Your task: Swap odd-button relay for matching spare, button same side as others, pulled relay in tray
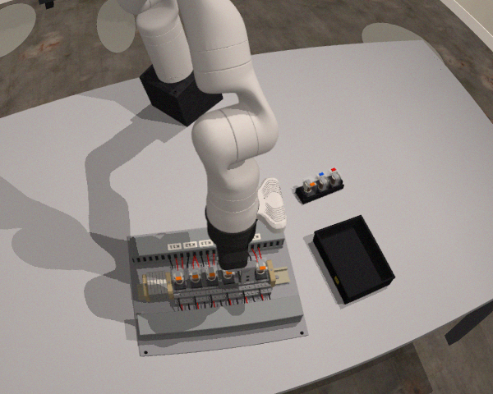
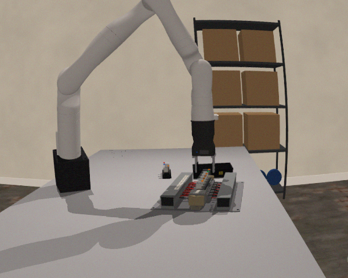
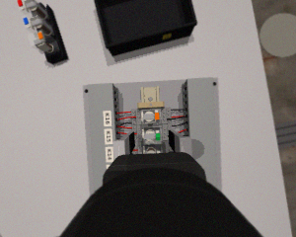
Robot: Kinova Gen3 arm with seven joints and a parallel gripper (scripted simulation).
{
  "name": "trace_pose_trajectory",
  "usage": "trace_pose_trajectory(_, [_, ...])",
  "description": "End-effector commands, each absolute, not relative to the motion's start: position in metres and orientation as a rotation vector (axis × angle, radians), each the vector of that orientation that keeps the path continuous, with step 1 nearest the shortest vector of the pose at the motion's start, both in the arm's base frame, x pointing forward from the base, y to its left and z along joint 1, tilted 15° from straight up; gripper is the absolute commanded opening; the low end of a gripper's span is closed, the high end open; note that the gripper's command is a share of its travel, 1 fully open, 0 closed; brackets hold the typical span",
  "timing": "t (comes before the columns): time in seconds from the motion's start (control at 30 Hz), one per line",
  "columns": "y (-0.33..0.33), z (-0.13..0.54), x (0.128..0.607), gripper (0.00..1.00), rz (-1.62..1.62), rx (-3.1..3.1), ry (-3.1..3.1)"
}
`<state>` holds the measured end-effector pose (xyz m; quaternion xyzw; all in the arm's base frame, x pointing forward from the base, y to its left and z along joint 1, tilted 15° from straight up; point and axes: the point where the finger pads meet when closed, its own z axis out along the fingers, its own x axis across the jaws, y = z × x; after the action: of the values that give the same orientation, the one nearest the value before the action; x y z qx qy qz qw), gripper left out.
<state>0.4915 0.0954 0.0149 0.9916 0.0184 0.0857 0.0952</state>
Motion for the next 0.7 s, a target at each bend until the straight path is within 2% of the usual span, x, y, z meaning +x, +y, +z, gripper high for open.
trace_pose_trajectory(0.0, [0.0966,0.0171,0.4921,1.00,0.258,2.941,0.056])
trace_pose_trajectory(0.67, [0.0977,0.0201,0.4919,1.00,0.257,2.940,0.055])
